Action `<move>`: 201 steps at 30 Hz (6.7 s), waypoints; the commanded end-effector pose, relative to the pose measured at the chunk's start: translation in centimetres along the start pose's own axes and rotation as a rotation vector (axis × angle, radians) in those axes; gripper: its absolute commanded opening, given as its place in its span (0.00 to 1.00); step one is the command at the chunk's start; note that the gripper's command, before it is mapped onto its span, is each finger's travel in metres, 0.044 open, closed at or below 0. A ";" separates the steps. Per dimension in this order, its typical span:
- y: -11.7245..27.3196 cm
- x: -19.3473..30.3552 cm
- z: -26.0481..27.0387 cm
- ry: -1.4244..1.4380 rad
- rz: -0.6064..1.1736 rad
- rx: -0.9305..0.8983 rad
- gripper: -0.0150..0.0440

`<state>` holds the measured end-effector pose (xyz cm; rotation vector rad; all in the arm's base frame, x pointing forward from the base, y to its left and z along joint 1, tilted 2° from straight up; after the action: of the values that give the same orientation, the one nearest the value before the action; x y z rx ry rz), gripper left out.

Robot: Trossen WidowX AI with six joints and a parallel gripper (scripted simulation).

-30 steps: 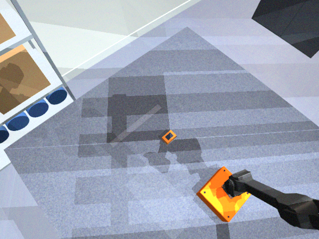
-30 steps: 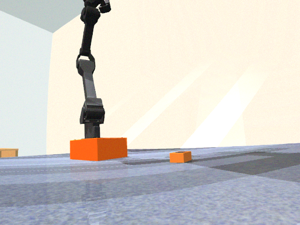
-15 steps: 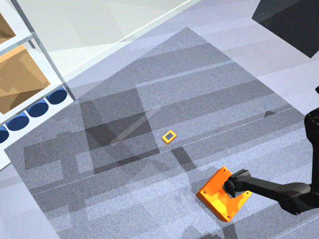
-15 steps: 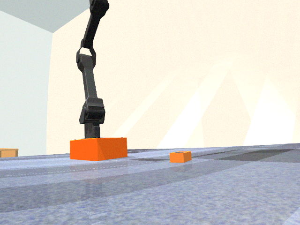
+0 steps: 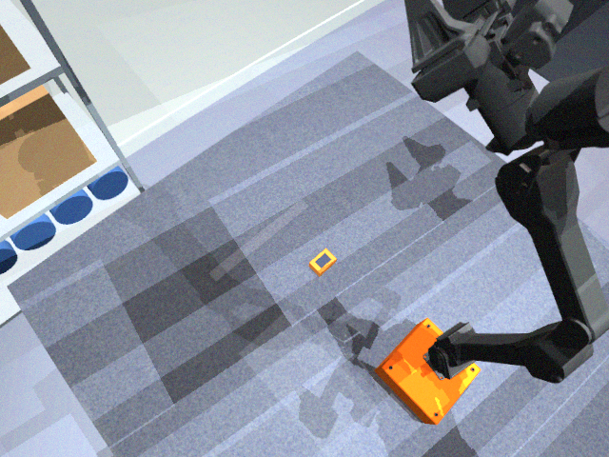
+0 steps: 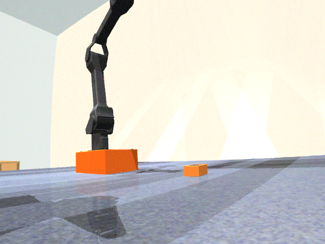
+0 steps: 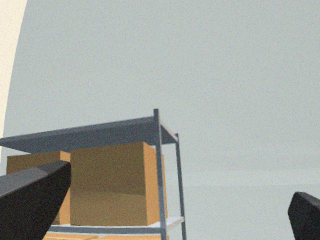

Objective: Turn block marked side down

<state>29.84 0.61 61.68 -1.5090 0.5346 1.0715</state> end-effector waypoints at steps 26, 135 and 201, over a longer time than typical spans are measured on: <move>8.8 39.8 -2.1 -0.050 1.431 0.182 1.00; 25.5 52.9 0.1 0.105 1.825 0.086 0.25; 32.0 55.1 0.5 0.219 0.982 0.118 0.25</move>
<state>30.44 6.01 -1.95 -1.2343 1.5789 1.5885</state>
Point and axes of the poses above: the point midway between the two fingers, 35 mm back from their tips, its own y axis back along the fingers, its own z axis across the jaws, x = y × z, the point moved 5 cm from there along y, back along the fingers, and after that the axes turned 9 degrees about y, right-handed, at the moved point
